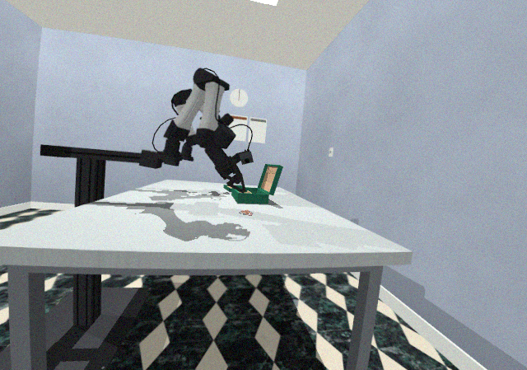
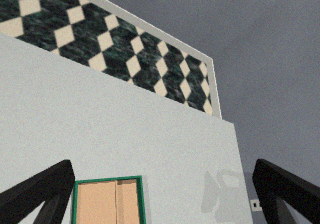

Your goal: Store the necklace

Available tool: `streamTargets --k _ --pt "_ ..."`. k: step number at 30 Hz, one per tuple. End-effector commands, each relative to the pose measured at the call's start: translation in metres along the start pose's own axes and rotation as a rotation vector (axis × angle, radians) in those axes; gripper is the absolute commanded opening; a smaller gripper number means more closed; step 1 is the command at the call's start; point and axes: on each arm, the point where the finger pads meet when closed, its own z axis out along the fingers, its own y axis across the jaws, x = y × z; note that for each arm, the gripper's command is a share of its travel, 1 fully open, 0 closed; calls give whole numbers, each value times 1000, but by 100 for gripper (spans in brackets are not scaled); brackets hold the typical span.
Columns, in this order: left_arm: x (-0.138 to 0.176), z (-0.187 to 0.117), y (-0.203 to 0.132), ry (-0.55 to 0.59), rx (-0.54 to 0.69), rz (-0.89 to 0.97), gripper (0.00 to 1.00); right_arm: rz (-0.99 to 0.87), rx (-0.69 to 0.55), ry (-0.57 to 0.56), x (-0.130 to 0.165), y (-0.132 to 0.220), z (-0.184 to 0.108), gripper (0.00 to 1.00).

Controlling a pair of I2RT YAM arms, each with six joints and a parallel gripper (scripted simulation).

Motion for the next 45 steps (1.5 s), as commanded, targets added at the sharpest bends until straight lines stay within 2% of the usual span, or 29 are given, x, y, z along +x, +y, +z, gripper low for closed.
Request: streamTargets --k 1,18,21,26,32,35,38,45 --pt "-4 -1 -4 -9 10 -12 100 0 13 -19 -7 -5 -1 100" --pt "-4 -1 -4 -9 10 -12 100 0 13 -19 -7 -5 -1 100" --pt "2 -2 -15 30 52 25 100 21 -2 17 -2 0 -3 100" --pt "41 -7 -42 181 172 213 100 72 -71 116 8 23 -13 100" --pt "105 -26 -71 375 359 473 100 107 -152 174 -6 52 -28 100" --pt "113 -29 -75 399 392 513 100 115 -165 190 -6 56 -30 100" --pt "152 -50 -88 502 529 665 100 127 -211 207 -16 72 -37 100" --pt "215 -94 -101 651 801 913 100 152 -282 244 -26 96 -49 100"
